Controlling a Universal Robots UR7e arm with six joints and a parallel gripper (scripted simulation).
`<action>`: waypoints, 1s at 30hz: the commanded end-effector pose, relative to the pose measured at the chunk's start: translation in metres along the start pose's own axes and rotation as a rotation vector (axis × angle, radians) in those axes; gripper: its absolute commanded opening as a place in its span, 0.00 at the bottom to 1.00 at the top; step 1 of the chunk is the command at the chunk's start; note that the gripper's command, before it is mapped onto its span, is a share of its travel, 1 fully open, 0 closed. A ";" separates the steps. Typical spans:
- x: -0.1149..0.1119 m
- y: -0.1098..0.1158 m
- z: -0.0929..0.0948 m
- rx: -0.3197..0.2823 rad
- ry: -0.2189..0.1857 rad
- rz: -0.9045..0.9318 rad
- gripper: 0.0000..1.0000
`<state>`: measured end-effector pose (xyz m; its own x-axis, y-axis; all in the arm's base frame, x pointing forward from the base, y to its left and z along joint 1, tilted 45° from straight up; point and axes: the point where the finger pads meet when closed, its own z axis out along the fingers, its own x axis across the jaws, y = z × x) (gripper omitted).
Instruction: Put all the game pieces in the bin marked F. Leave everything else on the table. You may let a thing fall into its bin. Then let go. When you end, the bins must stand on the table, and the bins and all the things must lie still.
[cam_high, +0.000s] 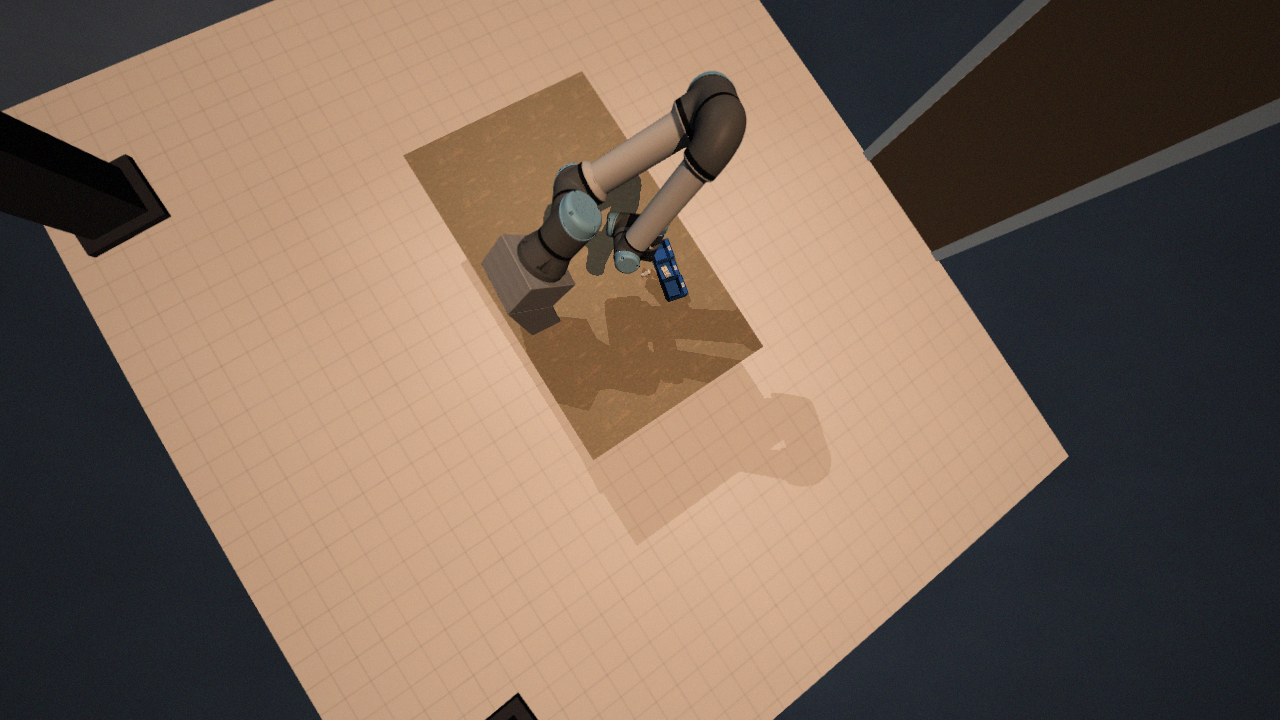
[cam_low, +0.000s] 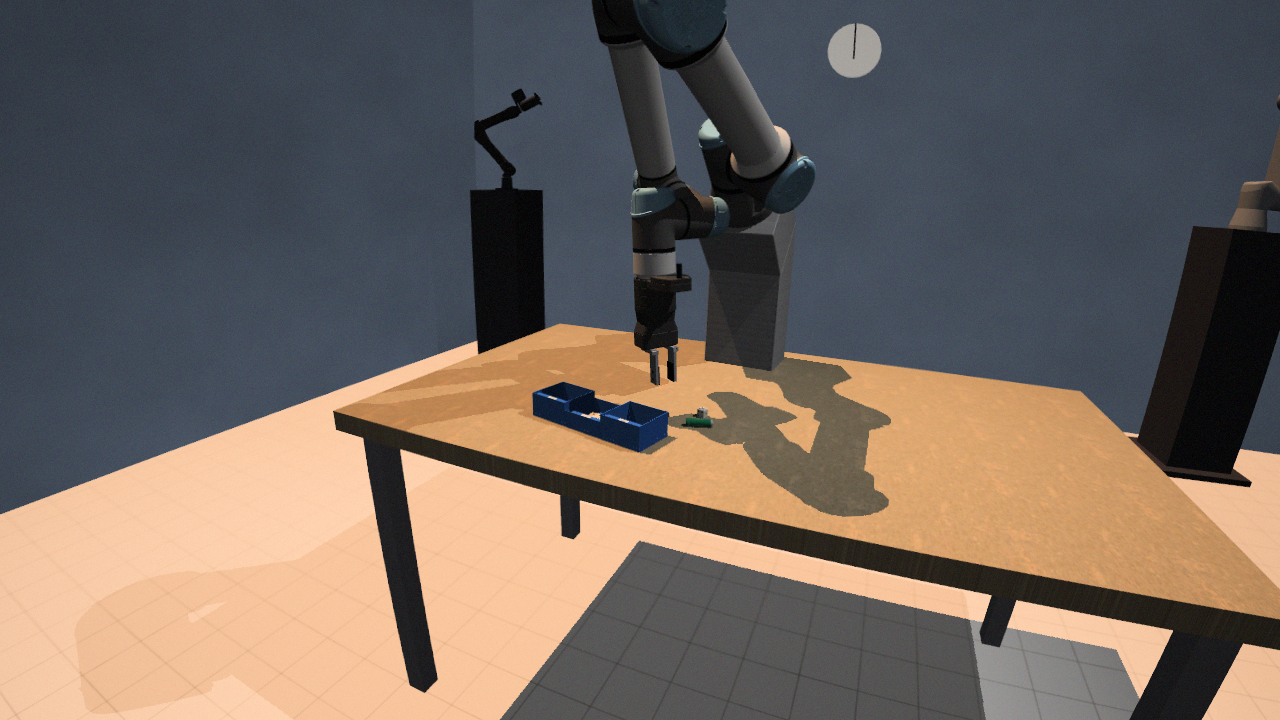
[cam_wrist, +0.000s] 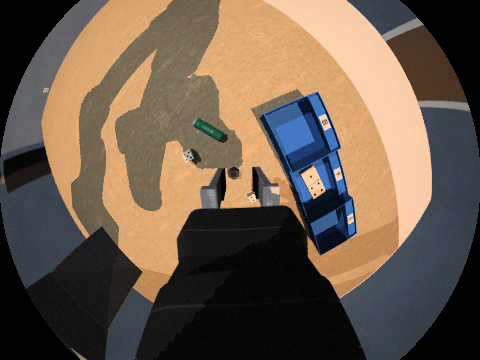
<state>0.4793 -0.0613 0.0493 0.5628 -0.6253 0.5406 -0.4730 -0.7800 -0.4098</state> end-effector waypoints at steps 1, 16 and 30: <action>-0.044 -0.011 0.001 0.001 0.016 0.156 0.64; -0.079 -0.019 0.001 0.006 -0.037 0.511 0.64; -0.079 -0.020 0.001 0.012 -0.018 0.842 0.64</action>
<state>0.4447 0.0033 0.0130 0.1482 -0.9834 0.1046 -0.7323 -0.1803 -0.6567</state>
